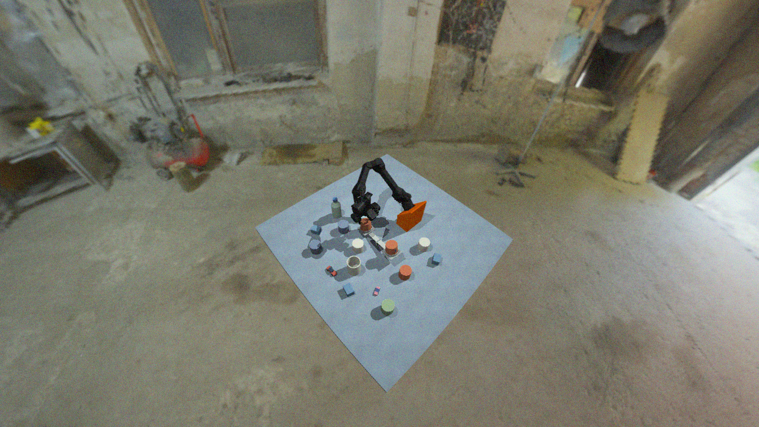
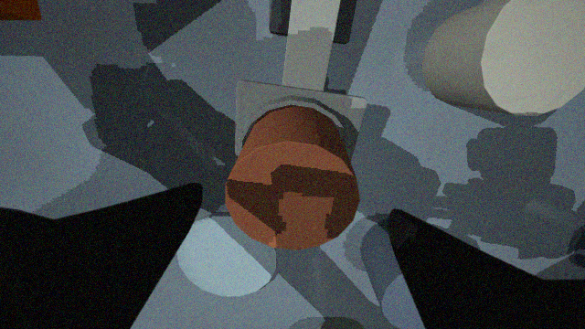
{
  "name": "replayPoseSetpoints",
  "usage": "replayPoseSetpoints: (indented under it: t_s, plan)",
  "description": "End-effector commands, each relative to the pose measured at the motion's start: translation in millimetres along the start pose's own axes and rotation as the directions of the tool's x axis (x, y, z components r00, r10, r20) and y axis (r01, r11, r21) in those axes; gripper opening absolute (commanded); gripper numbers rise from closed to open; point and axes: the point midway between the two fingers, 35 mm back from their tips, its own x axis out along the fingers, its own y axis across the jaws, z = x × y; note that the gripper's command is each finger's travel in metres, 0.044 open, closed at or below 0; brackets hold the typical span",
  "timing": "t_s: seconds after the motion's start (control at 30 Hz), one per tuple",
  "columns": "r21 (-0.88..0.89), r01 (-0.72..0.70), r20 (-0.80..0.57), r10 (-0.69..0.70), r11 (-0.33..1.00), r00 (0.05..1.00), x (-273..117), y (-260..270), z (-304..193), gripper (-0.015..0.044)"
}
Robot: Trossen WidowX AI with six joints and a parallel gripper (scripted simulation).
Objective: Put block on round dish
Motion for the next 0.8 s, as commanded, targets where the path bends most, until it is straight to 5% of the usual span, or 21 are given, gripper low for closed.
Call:
replayPoseSetpoints:
  t_s: [0.0, 0.77]
  plan:
    - [-0.006, -0.002, -0.003, 0.002, 1.000, 1.000, 7.7, 0.9, 0.1, 0.0440]
    - [-0.006, -0.001, -0.004, 0.001, 1.000, 1.000, 44.8, 0.8, -0.3, 0.0440]
